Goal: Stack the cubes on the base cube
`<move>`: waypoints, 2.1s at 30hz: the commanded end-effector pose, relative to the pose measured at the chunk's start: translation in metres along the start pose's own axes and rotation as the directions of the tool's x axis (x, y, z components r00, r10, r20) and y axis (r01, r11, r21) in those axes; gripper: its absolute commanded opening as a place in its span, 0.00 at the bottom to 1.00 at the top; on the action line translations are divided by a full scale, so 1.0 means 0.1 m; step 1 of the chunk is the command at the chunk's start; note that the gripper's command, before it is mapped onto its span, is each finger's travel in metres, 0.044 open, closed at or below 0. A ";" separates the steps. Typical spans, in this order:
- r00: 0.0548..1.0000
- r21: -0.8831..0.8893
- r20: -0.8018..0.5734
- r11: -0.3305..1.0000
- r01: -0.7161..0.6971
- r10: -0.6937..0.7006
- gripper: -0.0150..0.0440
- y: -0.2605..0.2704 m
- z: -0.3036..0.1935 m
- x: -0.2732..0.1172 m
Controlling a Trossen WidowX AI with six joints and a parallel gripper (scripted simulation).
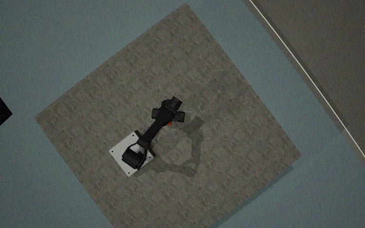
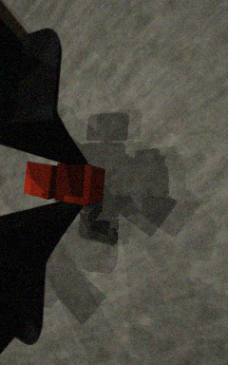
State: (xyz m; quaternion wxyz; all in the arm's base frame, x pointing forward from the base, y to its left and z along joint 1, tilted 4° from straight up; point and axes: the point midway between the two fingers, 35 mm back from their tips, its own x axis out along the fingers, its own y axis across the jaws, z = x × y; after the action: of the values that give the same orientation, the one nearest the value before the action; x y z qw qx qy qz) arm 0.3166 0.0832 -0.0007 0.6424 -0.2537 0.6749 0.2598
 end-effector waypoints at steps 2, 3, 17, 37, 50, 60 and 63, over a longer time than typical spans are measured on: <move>1.000 -0.005 -0.007 1.000 0.002 -0.002 0.43 0.00 -0.02 0.03; 1.000 -0.005 -0.007 1.000 0.002 -0.002 0.43 0.00 -0.02 0.03; 1.000 -0.005 -0.007 1.000 0.002 -0.002 0.43 0.00 -0.02 0.03; 1.000 -0.005 -0.007 1.000 0.002 -0.002 0.60 0.00 -0.02 0.03; 1.000 0.000 0.000 1.000 0.000 0.000 0.60 0.00 0.00 -0.18; 1.000 0.000 0.000 1.000 0.000 0.000 0.60 0.00 0.00 -0.31; 1.000 0.000 0.000 1.000 0.000 0.000 0.60 0.00 0.00 -0.35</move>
State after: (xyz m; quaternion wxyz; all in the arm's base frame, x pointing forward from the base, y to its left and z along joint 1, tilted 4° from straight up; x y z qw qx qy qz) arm 0.3161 0.0832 0.0274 0.6403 -0.2536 0.6768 0.2600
